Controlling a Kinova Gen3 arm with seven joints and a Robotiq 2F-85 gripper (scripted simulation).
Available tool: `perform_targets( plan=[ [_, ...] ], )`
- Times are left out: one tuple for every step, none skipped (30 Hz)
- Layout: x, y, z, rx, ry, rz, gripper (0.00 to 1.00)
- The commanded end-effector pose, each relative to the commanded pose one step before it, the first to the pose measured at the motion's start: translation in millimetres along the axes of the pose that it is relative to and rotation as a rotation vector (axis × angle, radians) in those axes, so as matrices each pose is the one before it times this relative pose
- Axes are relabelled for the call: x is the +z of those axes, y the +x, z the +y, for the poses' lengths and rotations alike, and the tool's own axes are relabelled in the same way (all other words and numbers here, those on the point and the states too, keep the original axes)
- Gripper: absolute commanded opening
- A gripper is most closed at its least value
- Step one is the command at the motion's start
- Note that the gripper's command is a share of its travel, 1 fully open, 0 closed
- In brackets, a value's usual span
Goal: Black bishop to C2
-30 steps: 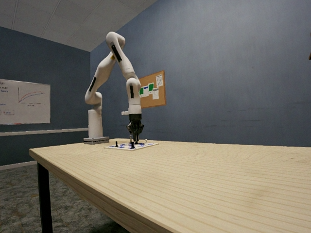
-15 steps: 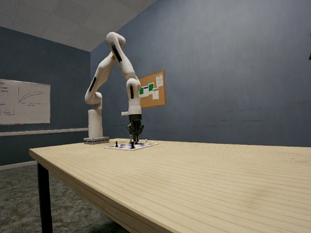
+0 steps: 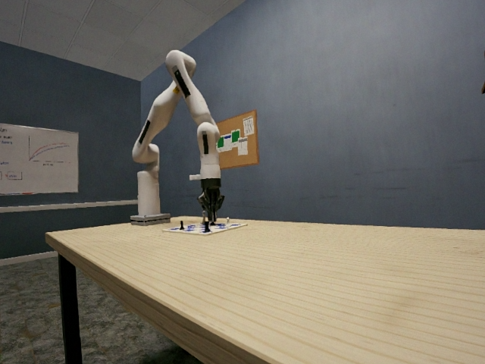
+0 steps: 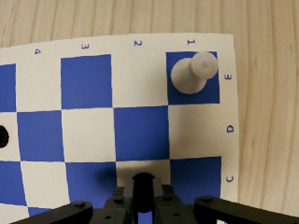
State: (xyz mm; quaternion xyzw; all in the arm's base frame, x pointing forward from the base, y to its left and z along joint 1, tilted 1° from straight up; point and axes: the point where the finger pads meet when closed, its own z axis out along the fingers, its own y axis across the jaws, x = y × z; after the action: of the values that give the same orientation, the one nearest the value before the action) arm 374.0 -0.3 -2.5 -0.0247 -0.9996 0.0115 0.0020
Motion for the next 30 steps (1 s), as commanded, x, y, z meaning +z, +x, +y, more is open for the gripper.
perform_targets(
  plan=[
    [-0.51, -0.49, 0.05, -0.00001, -0.00010, -0.00151, 0.00],
    [0.00, 0.00, 0.00, 0.00000, 0.00000, 0.00000, 0.00],
    [0.00, 0.00, 0.00, 0.00000, 0.00000, 0.00000, 0.00],
    [0.00, 0.00, 0.00, 0.00000, 0.00000, 0.00000, 0.00],
    [0.00, 0.00, 0.00, 0.00000, 0.00000, 0.00000, 0.00],
    [0.00, 0.00, 0.00, 0.00000, 0.00000, 0.00000, 0.00],
    [0.00, 0.00, 0.00, 0.00000, 0.00000, 0.00000, 0.00],
    [0.00, 0.00, 0.00, 0.00000, 0.00000, 0.00000, 0.00],
    [0.00, 0.00, 0.00, 0.00000, 0.00000, 0.00000, 0.00],
    [0.00, 0.00, 0.00, 0.00000, 0.00000, 0.00000, 0.00],
    [0.00, 0.00, 0.00, 0.00000, 0.00000, 0.00000, 0.00],
    [0.00, 0.00, 0.00, 0.00000, 0.00000, 0.00000, 0.00],
    [0.00, 0.00, 0.00, 0.00000, 0.00000, 0.00000, 0.00],
    [0.00, 0.00, 0.00, 0.00000, 0.00000, 0.00000, 0.00],
    [0.00, 0.00, 0.00, 0.00000, 0.00000, 0.00000, 0.00],
    [0.00, 0.00, 0.00, 0.00000, 0.00000, 0.00000, 0.00],
    [0.00, 0.00, 0.00, 0.00000, 0.00000, 0.00000, 0.00],
    [0.00, 0.00, 0.00, 0.00000, 0.00000, 0.00000, 0.07],
    [0.00, 0.00, 0.00, 0.00000, 0.00000, 0.00000, 0.07],
    [0.00, 0.00, 0.00, 0.00000, 0.00000, 0.00000, 0.07],
    [0.00, 0.00, 0.00, 0.00000, 0.00000, 0.00000, 0.07],
    [0.00, 0.00, 0.00, 0.00000, 0.00000, 0.00000, 0.07],
    [0.00, 0.00, 0.00, 0.00000, 0.00000, 0.00000, 0.15],
    [0.00, 0.00, 0.00, 0.00000, 0.00000, 0.00000, 0.15],
    [0.00, 0.00, 0.00, 0.00000, 0.00000, 0.00000, 0.15],
    [0.00, 0.00, 0.00, 0.00000, 0.00000, 0.00000, 0.22],
    [0.00, 0.00, 0.00, 0.00000, 0.00000, 0.00000, 0.22],
    [0.00, 0.00, 0.00, 0.00000, 0.00000, 0.00000, 0.22],
    [0.00, 0.00, 0.00, 0.00000, 0.00000, 0.00000, 0.29],
    [0.00, 0.00, 0.00, 0.00000, 0.00000, 0.00000, 0.29]
  ],
)
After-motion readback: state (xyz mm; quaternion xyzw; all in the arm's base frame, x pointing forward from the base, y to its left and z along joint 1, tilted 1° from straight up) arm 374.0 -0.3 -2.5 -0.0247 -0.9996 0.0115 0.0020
